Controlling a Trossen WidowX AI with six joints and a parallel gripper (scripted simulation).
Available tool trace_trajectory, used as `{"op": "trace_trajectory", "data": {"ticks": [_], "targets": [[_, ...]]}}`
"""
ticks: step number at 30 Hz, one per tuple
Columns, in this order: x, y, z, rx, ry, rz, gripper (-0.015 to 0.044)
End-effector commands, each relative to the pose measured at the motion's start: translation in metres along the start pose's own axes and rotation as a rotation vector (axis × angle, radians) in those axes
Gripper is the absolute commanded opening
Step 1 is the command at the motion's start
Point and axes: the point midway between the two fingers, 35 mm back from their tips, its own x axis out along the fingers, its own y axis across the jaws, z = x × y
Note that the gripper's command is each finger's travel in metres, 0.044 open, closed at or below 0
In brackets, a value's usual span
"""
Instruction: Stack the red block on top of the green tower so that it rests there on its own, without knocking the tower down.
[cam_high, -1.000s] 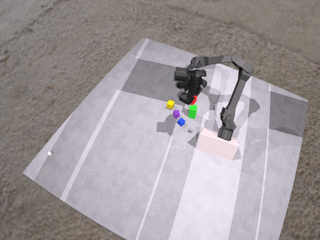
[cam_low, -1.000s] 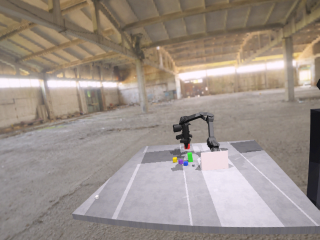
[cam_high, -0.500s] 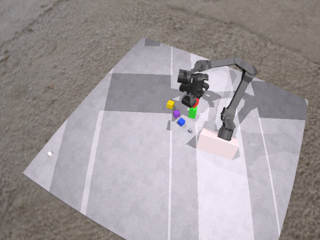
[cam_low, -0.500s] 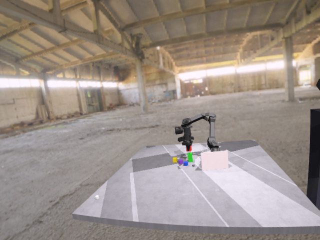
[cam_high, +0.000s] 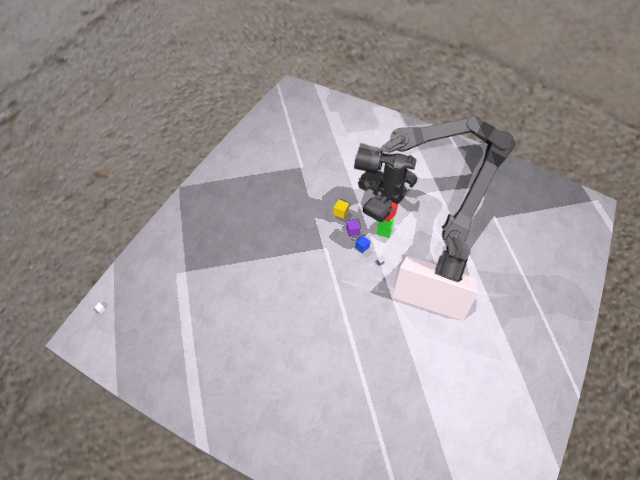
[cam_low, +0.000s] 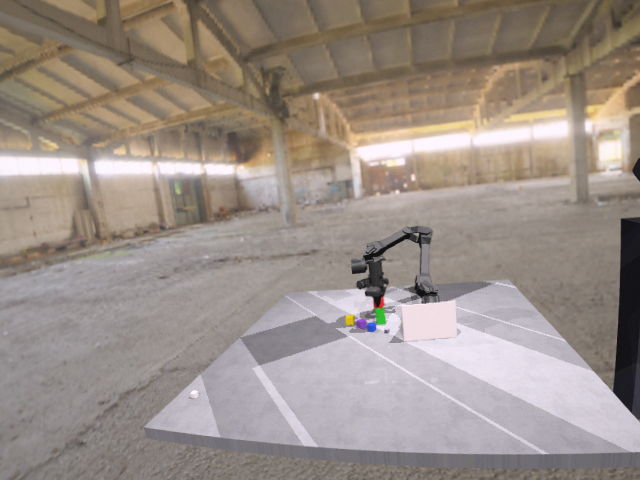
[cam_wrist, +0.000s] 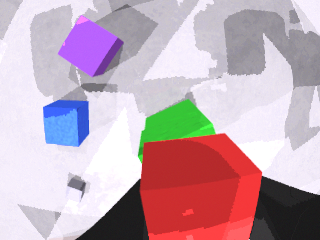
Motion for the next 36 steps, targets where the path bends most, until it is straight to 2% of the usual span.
{"op": "trace_trajectory", "data": {"ticks": [1,19,36], "targets": [[0.0007,-0.0006,0.0002,-0.003,-0.002,-0.004,0.0],[-0.0011,-0.0005,0.0003,-0.003,-0.002,-0.004,0.0],[0.0008,0.0001,-0.0001,-0.001,-0.001,0.0,0.044]]}}
